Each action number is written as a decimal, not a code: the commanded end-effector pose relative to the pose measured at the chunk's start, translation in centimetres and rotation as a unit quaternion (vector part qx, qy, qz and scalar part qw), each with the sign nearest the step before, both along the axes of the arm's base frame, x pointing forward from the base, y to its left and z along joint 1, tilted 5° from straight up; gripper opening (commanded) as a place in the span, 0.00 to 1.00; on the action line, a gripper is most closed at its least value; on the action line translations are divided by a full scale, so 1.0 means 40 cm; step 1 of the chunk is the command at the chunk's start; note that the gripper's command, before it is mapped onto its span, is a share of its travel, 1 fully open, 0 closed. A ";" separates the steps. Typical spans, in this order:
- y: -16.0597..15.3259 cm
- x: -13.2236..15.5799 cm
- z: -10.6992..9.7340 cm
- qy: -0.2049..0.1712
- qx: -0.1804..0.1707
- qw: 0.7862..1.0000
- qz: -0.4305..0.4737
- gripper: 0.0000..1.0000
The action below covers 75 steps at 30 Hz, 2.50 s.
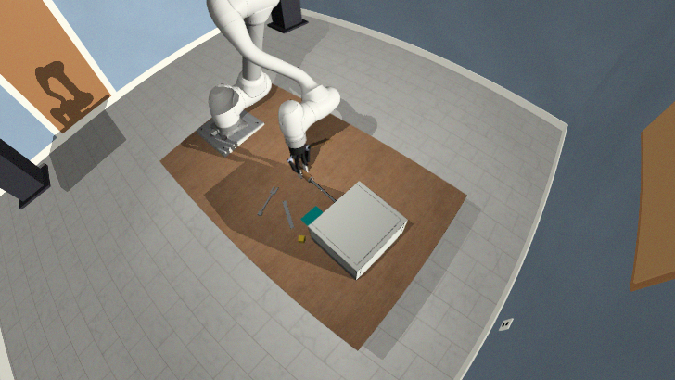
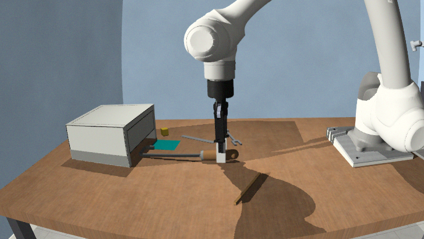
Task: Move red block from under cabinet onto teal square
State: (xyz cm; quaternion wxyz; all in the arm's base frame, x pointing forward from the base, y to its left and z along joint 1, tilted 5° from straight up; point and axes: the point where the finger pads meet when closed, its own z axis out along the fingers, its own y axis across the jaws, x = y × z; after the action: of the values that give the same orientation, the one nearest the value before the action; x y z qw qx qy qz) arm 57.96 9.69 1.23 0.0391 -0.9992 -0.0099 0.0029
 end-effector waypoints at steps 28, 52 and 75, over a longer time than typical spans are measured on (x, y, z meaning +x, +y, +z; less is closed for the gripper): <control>0.004 0.180 -0.001 0.000 0.000 1.000 -0.001 0.00; 0.007 0.332 -0.001 0.000 0.000 1.000 -0.002 0.00; 0.009 0.448 -0.002 0.000 0.000 1.000 -0.003 0.00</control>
State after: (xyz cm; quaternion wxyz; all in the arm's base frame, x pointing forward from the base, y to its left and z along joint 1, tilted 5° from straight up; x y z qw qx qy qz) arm 75.59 10.06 1.13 0.0391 -0.9992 -0.0071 0.0031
